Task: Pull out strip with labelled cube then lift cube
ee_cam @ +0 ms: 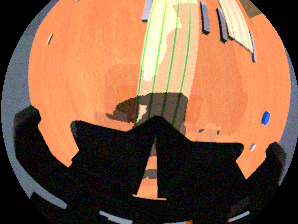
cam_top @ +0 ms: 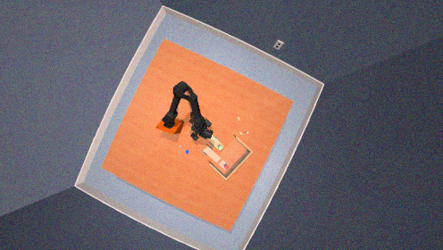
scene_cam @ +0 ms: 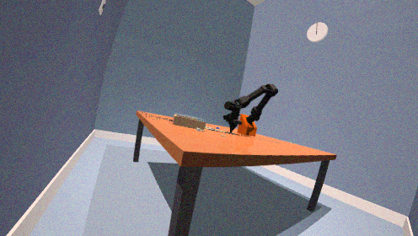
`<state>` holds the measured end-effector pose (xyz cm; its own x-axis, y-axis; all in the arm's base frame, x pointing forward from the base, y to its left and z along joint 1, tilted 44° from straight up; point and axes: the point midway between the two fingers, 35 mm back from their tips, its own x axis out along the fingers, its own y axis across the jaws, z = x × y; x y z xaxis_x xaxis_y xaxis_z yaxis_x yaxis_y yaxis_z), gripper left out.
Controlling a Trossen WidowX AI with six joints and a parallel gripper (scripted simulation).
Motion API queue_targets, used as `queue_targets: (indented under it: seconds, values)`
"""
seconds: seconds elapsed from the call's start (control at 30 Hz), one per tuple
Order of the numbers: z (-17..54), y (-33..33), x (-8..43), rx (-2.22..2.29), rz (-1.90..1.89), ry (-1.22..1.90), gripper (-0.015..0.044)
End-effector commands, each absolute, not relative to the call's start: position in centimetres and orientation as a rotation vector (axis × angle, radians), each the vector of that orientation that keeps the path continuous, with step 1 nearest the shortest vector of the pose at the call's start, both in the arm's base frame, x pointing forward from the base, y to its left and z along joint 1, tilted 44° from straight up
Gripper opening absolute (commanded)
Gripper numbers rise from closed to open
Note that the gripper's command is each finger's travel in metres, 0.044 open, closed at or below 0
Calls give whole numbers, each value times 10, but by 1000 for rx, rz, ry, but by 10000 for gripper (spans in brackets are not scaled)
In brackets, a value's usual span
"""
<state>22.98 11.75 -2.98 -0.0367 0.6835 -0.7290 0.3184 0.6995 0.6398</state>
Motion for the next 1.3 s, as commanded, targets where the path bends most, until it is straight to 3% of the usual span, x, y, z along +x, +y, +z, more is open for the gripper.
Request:
queue_targets:
  seconds: [0.0,1.27]
  values:
    - [-32,124,211,833,360,1677,0]
    - [-29,125,202,833,360,1678,0]
